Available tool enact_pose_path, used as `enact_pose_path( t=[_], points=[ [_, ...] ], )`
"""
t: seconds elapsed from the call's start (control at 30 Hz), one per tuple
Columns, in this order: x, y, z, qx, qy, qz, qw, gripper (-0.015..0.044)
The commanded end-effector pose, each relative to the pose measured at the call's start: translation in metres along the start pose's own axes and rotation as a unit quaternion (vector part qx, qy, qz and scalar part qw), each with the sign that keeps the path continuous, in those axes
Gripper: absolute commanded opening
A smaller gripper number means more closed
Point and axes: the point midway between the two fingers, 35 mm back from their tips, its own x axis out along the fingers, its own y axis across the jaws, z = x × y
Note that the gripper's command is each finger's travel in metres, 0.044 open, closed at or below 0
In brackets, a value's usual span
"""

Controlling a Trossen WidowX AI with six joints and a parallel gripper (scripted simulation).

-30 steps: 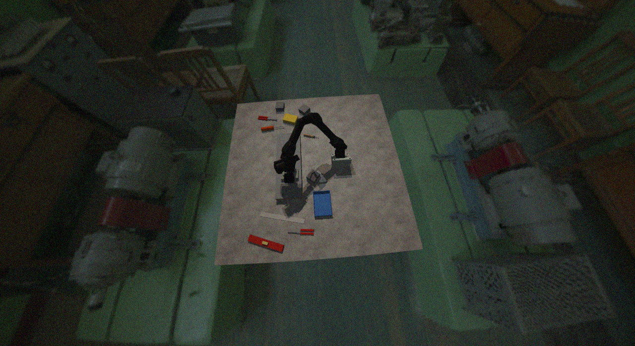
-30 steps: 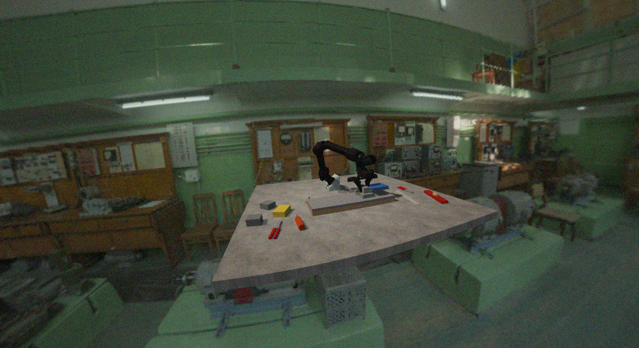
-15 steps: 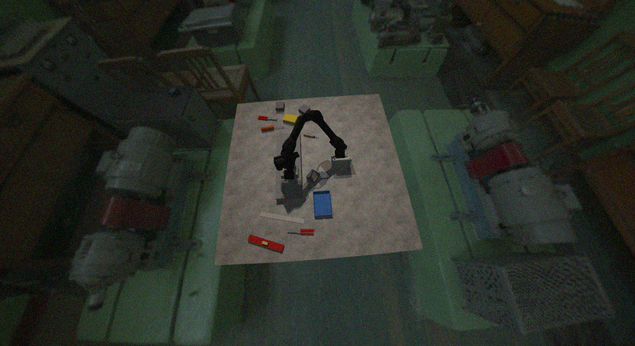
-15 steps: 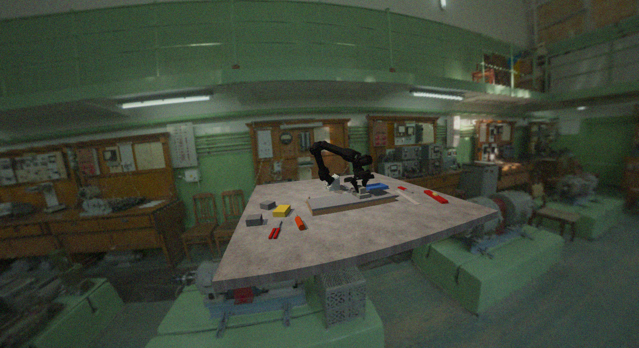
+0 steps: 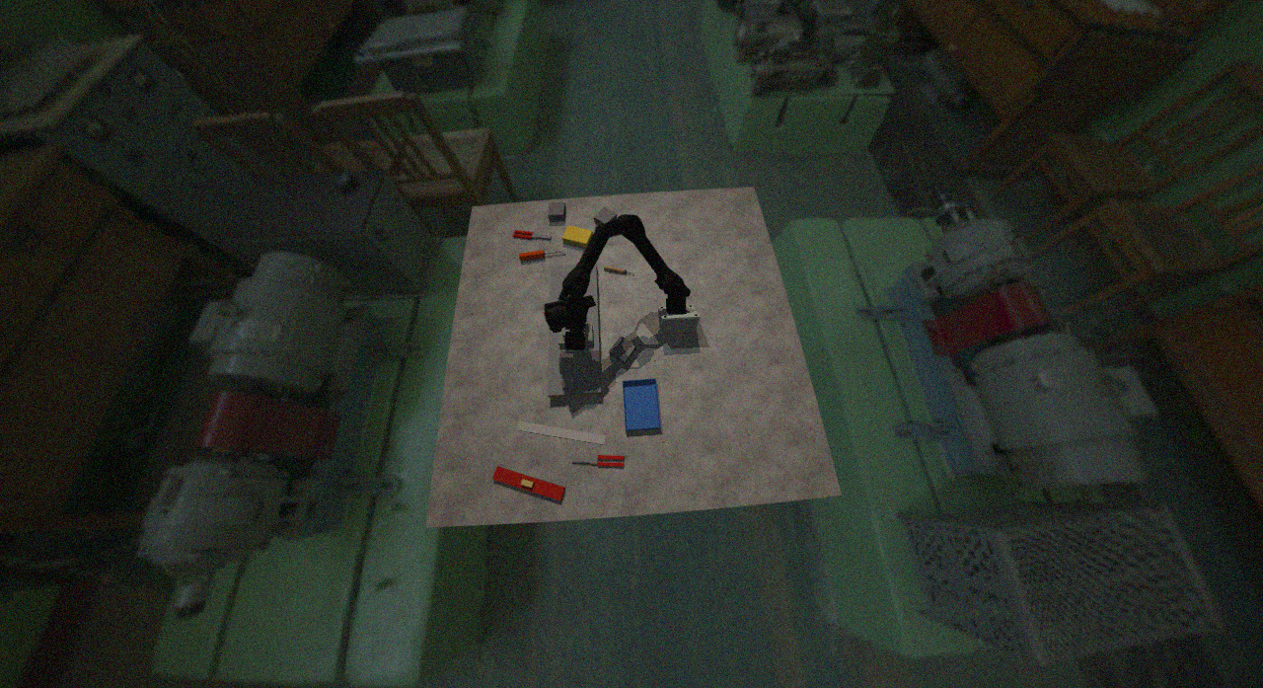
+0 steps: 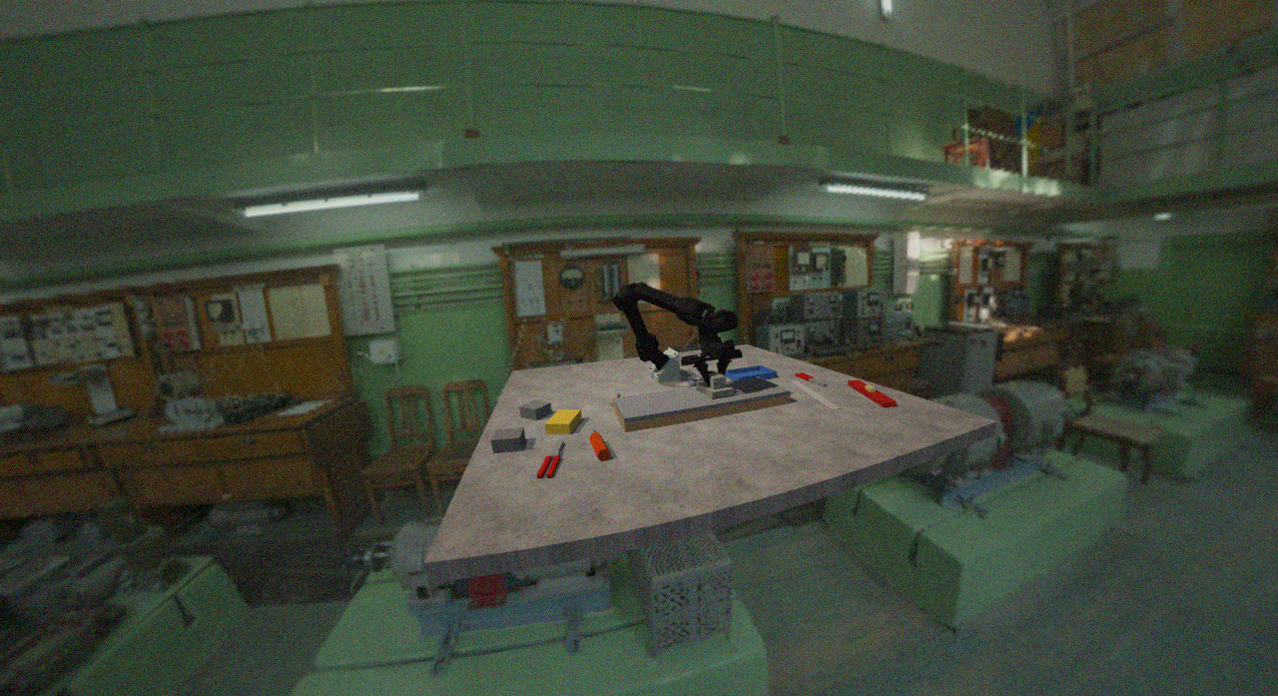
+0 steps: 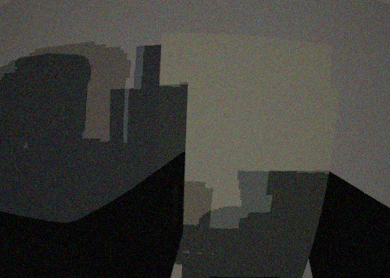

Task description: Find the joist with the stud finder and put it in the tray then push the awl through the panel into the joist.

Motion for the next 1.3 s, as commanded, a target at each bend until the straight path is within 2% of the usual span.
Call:
enact_pose_path(
  t=[0.0, 1.27],
  points=[
    [0.001, -0.01, 0.0, 0.0, 0.0, -0.004, 1.0, 0.0],
    [0.0, -0.069, 0.0, -0.001, 0.0, -0.005, 1.0, 0.0]
  ],
)
